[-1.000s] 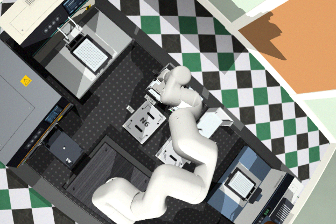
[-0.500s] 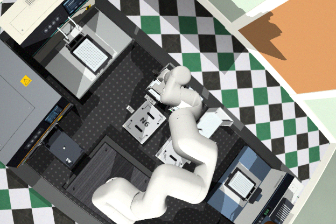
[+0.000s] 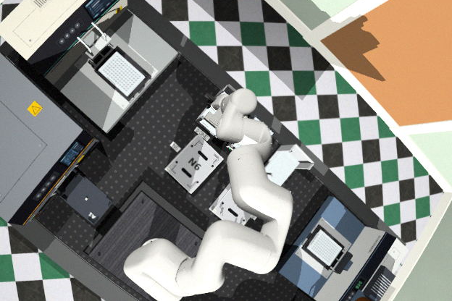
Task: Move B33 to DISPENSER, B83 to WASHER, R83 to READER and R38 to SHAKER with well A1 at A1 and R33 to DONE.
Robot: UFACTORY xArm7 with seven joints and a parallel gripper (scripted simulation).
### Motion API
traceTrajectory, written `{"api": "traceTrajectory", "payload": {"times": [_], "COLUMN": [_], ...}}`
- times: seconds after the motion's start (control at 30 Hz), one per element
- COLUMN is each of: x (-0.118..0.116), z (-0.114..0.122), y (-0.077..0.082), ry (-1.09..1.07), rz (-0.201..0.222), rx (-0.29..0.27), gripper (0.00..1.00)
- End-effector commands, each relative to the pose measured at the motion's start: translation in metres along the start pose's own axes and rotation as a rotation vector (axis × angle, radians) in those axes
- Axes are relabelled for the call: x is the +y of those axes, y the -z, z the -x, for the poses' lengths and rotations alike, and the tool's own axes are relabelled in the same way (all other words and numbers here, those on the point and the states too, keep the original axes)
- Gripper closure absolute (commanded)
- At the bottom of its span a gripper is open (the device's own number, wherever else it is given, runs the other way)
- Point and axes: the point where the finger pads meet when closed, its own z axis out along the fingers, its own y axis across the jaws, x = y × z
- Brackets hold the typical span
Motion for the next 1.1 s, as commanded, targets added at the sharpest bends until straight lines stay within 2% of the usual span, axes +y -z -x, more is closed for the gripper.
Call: {"api": "traceTrajectory", "payload": {"times": [0.0,1.07], "x": [0.001,0.0], "z": [0.002,0.002], "y": [0.003,0.041], "ry": [0.0,0.0], "rz": [0.001,0.001], "rx": [-0.005,-0.005], "gripper": [0.0,0.0]}}
